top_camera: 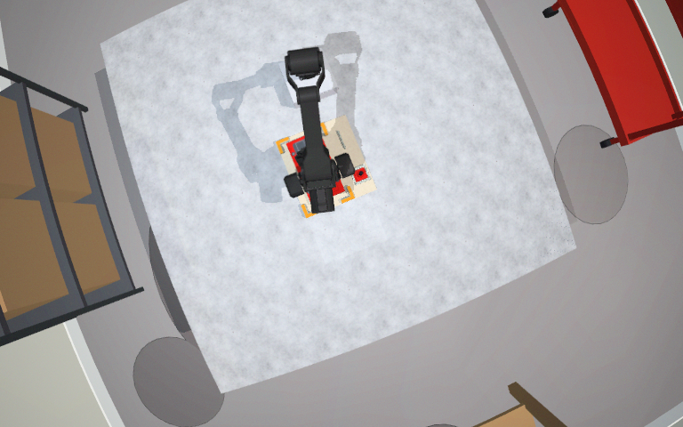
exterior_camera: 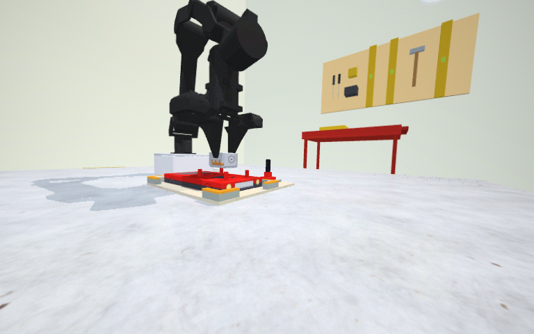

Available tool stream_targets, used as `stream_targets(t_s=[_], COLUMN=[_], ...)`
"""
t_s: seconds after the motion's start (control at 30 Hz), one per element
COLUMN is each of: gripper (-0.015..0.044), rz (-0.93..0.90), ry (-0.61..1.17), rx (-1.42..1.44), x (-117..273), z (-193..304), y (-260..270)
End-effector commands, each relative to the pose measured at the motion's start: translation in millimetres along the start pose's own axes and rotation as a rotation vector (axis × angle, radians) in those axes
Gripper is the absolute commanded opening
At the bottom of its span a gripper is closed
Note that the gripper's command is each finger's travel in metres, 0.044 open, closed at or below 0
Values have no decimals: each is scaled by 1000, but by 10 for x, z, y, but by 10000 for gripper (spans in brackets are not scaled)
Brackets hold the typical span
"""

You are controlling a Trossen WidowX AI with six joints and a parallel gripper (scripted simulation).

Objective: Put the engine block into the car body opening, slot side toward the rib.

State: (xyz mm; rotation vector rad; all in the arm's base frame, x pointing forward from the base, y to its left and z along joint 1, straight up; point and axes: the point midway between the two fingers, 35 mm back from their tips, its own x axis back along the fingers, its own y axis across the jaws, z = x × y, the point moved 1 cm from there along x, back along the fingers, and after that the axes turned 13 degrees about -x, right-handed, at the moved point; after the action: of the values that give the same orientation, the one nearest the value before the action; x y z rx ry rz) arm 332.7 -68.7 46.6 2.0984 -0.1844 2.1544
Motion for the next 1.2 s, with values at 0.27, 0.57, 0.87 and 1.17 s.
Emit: stream_targets(t_s=[0.27, 0.57, 0.87, 1.17], gripper=[159, 159, 159, 159], rz=[5, 4, 4, 5], ry=[2, 3, 3, 3], rx=[-35, 85, 140, -20], x=[1, 3, 4, 4], z=[8, 11, 12, 13], y=[-13, -13, -15, -14])
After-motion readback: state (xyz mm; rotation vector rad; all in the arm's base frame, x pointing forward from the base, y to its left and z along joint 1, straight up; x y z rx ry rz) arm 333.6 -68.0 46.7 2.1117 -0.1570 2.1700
